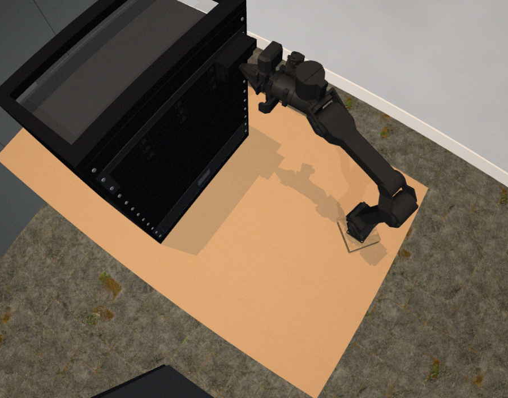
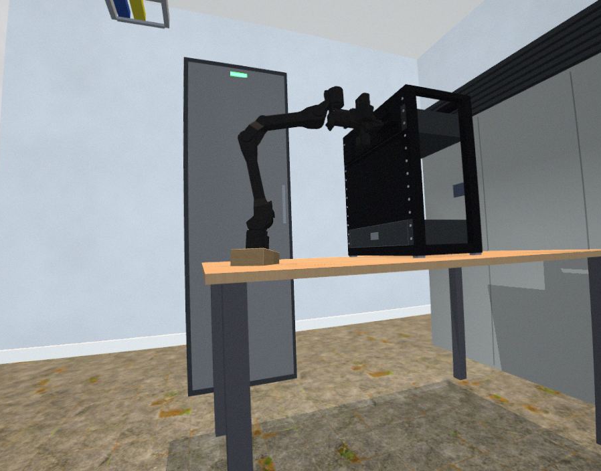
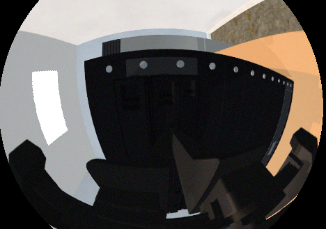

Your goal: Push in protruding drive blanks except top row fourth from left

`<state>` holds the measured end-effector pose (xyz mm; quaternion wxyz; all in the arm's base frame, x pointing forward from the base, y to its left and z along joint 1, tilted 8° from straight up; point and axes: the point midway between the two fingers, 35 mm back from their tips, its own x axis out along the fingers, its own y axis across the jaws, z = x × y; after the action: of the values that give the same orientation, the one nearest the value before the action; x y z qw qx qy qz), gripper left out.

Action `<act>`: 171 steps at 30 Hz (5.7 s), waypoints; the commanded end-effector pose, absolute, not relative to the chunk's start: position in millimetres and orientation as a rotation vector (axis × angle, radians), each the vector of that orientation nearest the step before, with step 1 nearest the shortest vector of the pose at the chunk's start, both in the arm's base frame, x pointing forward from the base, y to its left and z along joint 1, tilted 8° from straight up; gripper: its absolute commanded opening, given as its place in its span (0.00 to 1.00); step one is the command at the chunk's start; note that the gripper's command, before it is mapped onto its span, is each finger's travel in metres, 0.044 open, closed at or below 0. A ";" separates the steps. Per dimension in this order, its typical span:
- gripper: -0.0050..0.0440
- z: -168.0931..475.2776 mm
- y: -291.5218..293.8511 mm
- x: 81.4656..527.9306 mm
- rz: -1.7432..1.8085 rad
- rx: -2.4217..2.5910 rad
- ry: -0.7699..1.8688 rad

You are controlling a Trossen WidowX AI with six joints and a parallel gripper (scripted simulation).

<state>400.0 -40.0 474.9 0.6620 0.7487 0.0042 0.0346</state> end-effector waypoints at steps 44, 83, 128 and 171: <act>0.10 493.9 -39.0 405.4 0.106 1.683 -0.026; 0.10 497.1 -38.8 408.1 0.106 1.683 -0.026; 0.10 500.2 -38.6 410.9 0.106 1.683 -0.026; 0.10 503.4 -38.4 413.6 0.106 1.683 -0.026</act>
<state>421.1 -39.1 477.6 0.6599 0.7508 0.0132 0.0255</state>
